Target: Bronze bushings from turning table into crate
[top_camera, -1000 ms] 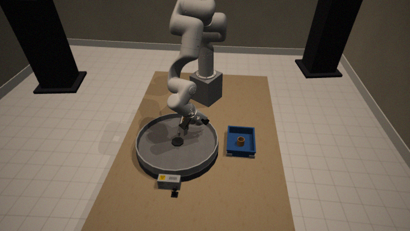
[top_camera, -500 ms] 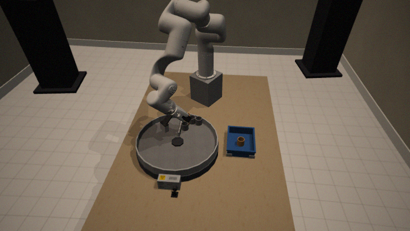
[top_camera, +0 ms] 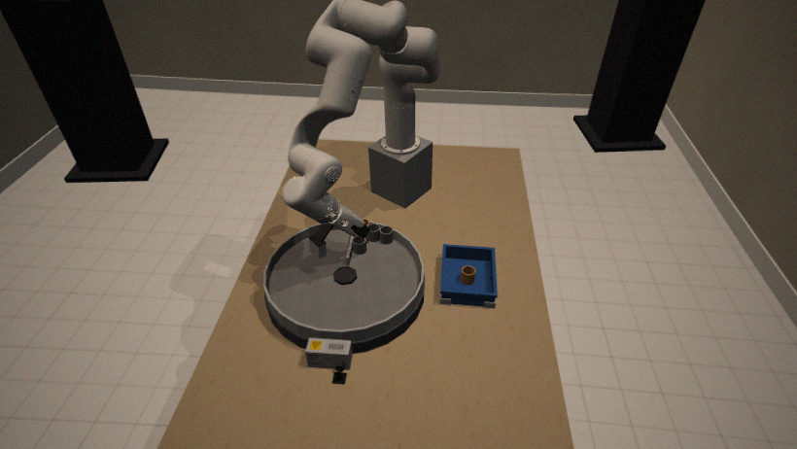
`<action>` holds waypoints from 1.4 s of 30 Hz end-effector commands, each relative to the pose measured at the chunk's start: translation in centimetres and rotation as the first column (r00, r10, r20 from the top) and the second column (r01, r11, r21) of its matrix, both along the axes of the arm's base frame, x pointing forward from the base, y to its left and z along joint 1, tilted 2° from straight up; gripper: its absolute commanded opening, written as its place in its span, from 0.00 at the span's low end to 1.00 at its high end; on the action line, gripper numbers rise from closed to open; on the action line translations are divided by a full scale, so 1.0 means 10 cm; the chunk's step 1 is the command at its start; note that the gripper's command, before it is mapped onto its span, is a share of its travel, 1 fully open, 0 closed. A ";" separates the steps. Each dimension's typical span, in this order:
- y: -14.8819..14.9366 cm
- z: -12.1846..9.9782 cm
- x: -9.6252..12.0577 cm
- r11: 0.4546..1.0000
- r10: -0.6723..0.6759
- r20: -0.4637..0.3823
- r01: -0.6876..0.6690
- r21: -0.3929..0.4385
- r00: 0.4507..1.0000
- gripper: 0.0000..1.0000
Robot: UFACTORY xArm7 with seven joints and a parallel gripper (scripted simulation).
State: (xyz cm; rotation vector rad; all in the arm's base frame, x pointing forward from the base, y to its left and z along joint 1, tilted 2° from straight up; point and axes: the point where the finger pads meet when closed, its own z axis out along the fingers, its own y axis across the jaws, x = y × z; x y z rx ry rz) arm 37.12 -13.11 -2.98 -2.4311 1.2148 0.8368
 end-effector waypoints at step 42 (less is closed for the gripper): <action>-0.01 -0.21 0.02 1.000 -0.001 0.004 0.001 -0.002 1.000 0.11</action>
